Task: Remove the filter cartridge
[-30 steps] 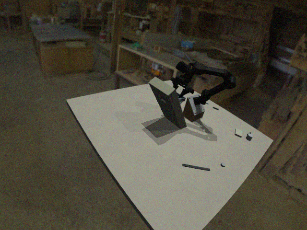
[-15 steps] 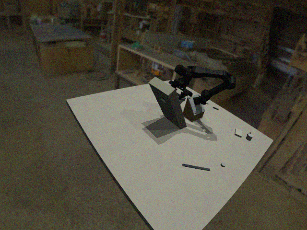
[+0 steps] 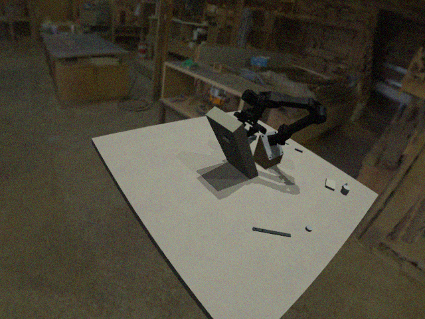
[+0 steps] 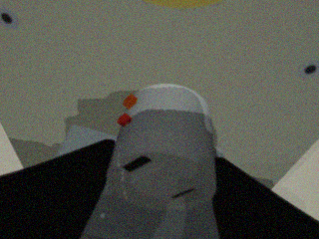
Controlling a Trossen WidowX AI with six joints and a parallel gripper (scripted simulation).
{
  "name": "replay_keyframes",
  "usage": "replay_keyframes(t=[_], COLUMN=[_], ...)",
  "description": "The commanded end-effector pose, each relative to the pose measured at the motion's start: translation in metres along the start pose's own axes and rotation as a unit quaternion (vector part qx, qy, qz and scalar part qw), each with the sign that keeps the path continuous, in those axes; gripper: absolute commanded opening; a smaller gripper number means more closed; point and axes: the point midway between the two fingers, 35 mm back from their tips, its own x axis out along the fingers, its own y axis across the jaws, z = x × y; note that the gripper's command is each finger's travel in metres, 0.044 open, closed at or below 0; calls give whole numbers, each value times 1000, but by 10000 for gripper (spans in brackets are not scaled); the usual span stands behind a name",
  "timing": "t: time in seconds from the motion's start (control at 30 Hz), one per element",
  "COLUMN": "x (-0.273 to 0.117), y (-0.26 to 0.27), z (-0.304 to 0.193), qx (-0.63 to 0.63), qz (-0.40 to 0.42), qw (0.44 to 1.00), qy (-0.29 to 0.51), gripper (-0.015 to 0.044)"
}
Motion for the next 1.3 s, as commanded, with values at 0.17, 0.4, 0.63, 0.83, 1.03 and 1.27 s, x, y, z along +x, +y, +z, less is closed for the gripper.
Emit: replay_keyframes(t=[0.17, 0.4, 0.63, 0.83, 1.03, 1.27], x=[-7, -18, -55, -88, -100, -95], y=[0, -1, -5, -3, -10, -47], z=[15, 24, 28, 28, 29, 30], qx=[-1, 0, 1, 1, 1, 0], qz=[-1, -2, -5, -3, -2, -3], qw=[1000, 1000, 1000, 1000, 1000, 1000], qy=[0, 0, 2, 2, 2, 1], gripper=[0, 0, 0, 0, 0, 0])
